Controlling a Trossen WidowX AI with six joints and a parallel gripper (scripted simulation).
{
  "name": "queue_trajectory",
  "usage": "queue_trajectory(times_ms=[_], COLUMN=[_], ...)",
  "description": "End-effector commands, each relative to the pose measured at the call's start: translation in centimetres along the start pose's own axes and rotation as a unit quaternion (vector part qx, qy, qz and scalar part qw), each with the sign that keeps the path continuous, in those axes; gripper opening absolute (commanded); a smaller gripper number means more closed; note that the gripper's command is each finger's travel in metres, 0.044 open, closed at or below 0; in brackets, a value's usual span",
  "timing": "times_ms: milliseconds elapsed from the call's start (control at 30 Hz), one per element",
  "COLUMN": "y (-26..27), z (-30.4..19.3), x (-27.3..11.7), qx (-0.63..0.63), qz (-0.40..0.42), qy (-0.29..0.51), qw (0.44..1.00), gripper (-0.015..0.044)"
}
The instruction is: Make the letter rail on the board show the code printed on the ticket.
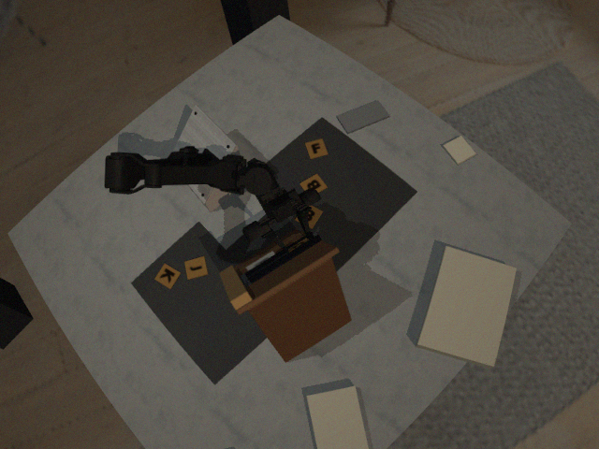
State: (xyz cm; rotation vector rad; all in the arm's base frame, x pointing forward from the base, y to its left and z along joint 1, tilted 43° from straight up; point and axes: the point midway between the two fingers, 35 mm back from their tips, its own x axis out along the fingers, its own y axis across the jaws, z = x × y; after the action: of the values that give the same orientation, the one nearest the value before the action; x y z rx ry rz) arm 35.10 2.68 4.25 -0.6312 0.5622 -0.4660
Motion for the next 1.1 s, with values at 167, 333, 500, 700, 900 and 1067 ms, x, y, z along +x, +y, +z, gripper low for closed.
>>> queue_trajectory(times_ms=[167, 333, 500, 700, 900, 1067], y=[-0.5, -0.8, -1.1, -1.4, -1.7, -2.0], z=[0.0, 0.0, 0.0, 0.0, -0.1, -0.1], x=[0.0, 0.0, 0.0, 0.0, 0.0, 0.0], qx=[-0.003, -0.003, -0.003, -0.003, -0.003, -0.003], qz=[0.002, 0.002, 0.002, 0.001, 0.001, 0.001], qy=[0.0, 0.0, 0.0, 0.0, 0.0, 0.0], qw=[1.0, 1.0, 1.0, 1.0, 1.0, 1.0], gripper=[0.0, 0.0, 0.0, 0.0, 0.0, 0.0])
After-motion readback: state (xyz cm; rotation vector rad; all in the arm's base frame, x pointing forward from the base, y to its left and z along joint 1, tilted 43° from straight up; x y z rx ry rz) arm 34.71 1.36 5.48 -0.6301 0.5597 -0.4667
